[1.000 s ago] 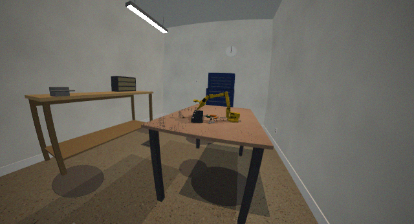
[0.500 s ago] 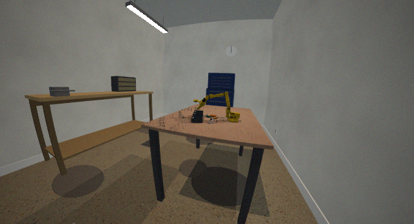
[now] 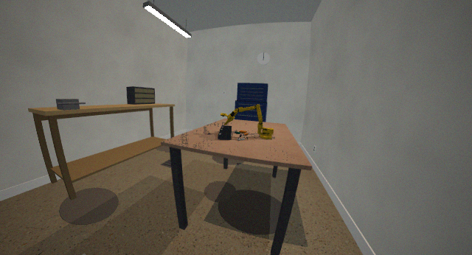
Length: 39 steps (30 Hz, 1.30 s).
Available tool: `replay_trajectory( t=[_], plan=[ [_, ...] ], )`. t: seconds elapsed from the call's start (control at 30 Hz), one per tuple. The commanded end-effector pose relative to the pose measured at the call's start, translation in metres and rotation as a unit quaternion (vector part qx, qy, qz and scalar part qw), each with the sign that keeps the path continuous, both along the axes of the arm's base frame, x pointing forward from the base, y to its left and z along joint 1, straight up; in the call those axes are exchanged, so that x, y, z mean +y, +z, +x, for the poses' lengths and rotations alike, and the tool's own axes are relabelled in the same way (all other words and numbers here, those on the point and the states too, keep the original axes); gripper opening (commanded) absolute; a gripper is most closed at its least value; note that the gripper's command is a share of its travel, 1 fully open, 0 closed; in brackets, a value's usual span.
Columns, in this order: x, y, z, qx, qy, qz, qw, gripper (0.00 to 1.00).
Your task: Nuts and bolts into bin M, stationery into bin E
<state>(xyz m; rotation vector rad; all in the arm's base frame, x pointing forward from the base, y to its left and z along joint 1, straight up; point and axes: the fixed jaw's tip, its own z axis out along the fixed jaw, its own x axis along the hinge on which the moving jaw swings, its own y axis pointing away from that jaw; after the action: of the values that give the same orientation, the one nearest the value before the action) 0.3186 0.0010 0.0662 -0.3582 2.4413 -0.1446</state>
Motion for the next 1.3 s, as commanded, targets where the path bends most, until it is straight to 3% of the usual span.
replay_trajectory(
  t=[0.0,0.23,0.83,1.27],
  plan=[
    [0.003,0.016,0.008,-0.035,0.007,-0.002,0.999,1.0],
    [0.013,0.017,0.007,-0.023,0.009,0.01,1.0,1.0],
    [0.077,0.02,-0.008,0.063,0.01,0.074,0.995,1.0],
    [0.082,0.02,-0.01,0.069,0.01,0.077,0.995,1.0]
  ],
)
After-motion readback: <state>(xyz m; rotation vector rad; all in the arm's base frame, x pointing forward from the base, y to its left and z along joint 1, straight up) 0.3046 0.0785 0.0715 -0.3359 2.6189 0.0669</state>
